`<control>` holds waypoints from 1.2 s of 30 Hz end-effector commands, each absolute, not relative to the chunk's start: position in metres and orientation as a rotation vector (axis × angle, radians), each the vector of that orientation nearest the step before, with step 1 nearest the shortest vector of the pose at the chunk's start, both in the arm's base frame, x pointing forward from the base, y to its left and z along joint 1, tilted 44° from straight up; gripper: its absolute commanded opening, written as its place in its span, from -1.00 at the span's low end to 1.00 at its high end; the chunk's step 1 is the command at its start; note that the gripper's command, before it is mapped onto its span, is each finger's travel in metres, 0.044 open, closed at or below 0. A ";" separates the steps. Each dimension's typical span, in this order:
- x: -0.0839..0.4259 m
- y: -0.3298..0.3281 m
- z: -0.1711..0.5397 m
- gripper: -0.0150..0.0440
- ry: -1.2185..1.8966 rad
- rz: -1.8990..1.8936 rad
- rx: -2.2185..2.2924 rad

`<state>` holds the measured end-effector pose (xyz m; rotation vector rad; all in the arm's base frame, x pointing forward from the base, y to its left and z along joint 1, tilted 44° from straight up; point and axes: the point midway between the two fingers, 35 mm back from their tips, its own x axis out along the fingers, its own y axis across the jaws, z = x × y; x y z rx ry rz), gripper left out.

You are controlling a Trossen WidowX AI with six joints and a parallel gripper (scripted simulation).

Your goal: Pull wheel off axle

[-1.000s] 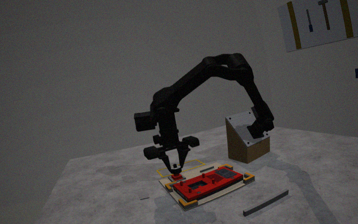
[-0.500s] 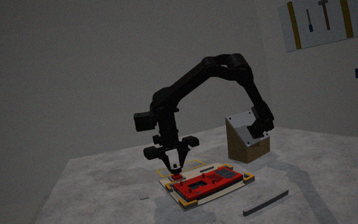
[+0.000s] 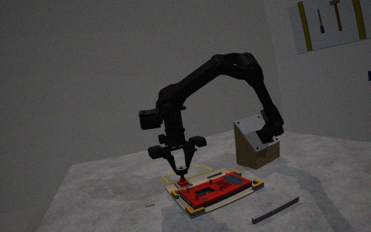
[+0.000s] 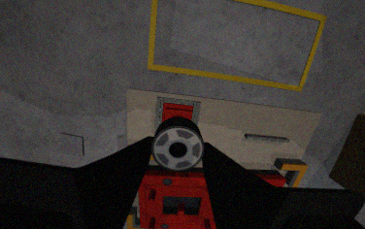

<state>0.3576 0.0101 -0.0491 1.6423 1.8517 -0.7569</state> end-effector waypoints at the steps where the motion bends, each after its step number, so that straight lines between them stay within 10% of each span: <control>1: 0.359 0.004 -0.044 -0.49 1.839 -0.759 1.648; 36: 0.350 -0.036 -0.032 -0.49 1.840 -0.772 1.652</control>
